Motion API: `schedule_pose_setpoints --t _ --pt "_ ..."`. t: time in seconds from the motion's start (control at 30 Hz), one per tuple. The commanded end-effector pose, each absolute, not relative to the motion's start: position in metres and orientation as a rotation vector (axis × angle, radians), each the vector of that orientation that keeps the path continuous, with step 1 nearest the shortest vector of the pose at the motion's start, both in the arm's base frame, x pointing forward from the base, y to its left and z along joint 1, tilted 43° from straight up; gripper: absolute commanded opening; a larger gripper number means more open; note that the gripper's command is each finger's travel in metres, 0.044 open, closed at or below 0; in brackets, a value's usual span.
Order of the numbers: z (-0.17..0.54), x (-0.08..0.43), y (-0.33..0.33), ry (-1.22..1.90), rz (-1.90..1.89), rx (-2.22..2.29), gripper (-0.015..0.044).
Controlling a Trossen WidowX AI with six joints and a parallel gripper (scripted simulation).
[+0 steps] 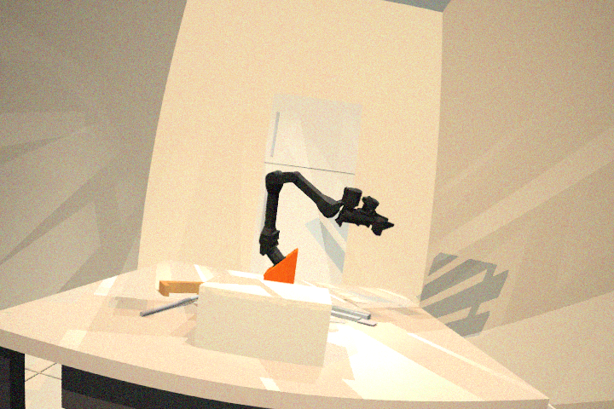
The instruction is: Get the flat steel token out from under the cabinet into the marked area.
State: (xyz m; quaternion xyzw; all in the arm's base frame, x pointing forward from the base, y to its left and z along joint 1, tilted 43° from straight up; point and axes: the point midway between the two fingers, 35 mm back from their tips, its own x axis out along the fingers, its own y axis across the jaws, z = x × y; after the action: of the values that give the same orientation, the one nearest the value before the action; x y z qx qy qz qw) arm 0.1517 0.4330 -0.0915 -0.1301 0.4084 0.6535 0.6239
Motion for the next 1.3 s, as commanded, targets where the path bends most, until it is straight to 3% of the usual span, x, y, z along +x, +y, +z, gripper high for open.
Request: schedule_pose_setpoints --t 0.0,1.27 --pt "-0.093 0.174 0.422 1.018 1.365 -0.252 0.027" --pt "-0.089 0.316 0.254 1.337 0.068 0.211 0.027"
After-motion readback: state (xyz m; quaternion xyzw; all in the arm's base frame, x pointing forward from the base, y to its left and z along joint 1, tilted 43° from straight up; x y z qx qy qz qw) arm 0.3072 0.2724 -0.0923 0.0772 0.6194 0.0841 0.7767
